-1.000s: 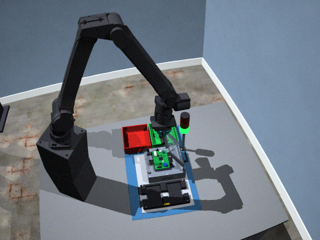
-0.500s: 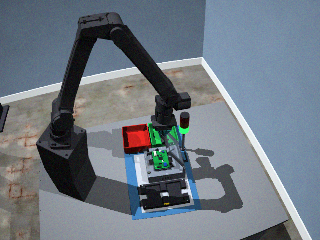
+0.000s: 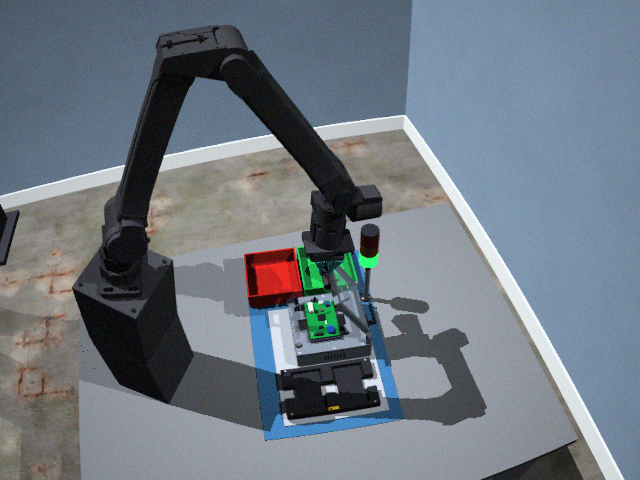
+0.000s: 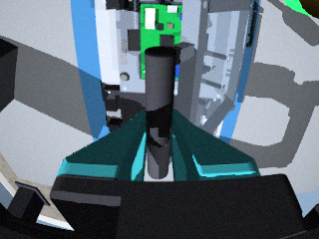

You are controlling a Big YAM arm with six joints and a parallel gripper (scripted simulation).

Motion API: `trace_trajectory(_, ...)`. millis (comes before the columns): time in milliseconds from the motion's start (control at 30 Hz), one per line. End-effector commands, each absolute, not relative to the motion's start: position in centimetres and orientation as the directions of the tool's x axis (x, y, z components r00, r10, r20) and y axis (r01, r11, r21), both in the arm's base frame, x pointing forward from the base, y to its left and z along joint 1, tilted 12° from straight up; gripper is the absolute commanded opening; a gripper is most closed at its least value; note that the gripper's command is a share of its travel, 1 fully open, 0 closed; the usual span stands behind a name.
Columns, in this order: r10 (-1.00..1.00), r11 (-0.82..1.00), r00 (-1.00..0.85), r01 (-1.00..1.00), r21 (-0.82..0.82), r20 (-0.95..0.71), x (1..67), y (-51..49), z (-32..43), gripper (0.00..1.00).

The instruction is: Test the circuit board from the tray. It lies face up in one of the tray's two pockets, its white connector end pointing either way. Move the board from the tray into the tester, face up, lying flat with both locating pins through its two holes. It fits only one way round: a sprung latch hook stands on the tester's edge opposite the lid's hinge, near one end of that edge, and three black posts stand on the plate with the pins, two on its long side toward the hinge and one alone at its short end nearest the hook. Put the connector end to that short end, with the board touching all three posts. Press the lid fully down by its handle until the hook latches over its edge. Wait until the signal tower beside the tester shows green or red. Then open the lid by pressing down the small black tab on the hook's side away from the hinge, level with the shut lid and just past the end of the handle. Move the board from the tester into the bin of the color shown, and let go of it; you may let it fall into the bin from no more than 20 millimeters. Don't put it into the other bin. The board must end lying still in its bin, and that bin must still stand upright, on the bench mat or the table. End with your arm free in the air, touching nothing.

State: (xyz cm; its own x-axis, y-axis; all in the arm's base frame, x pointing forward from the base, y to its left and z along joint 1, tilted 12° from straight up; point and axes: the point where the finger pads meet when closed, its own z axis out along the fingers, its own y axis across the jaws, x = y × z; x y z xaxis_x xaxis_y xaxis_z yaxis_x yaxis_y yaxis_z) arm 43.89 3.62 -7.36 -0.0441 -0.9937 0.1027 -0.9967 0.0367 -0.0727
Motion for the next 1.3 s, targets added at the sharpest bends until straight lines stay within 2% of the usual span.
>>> trace_trajectory(0, -0.995, 0.041, -0.063, -0.969, -0.245, 0.083, 51.23, 3.20, -3.23, 0.00)
trace_trajectory(1267, -0.994, 0.041, -0.062, -0.973, -0.228, 0.086, 51.21, 3.16, -3.97, 0.00)
